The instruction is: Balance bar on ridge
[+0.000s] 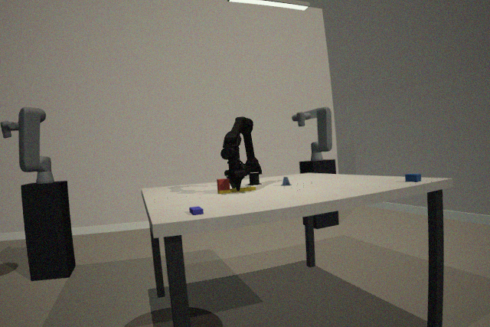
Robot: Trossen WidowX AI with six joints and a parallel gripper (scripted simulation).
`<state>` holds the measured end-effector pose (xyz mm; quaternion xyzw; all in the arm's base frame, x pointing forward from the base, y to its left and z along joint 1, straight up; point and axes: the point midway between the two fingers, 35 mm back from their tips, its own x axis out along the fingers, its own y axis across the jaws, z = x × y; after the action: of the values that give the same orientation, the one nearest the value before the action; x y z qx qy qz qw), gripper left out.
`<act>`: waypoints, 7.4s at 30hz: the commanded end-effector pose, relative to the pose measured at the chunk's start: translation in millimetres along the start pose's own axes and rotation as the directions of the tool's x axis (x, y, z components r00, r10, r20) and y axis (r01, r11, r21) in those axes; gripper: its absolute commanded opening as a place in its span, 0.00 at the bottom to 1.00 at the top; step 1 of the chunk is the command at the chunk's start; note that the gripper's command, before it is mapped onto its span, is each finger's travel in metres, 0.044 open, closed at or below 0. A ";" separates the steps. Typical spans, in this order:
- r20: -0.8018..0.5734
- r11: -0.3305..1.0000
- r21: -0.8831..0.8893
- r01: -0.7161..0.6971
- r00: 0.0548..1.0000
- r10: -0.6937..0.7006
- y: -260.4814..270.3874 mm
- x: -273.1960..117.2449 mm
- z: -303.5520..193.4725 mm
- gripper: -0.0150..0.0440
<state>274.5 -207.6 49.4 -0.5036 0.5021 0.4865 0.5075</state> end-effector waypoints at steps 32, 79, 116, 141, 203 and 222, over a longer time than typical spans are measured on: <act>-0.001 1.000 -0.001 -0.001 1.000 0.001 -2.2 -20.6 -1.7 0.25; 0.000 1.000 -0.026 0.000 1.000 0.000 -18.3 -96.4 50.4 0.25; 0.011 0.996 -0.092 0.001 1.000 0.000 -21.8 -99.1 196.7 0.25; 0.018 0.990 -0.139 0.000 1.000 0.002 17.1 -99.4 286.8 0.25; 0.021 0.986 -0.167 -0.001 1.000 0.005 53.1 -55.3 328.5 0.25; 0.021 0.986 -0.167 -0.001 1.000 0.005 53.0 -53.6 328.5 0.25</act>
<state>226.1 122.5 98.5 -0.5370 0.4556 0.5339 0.4680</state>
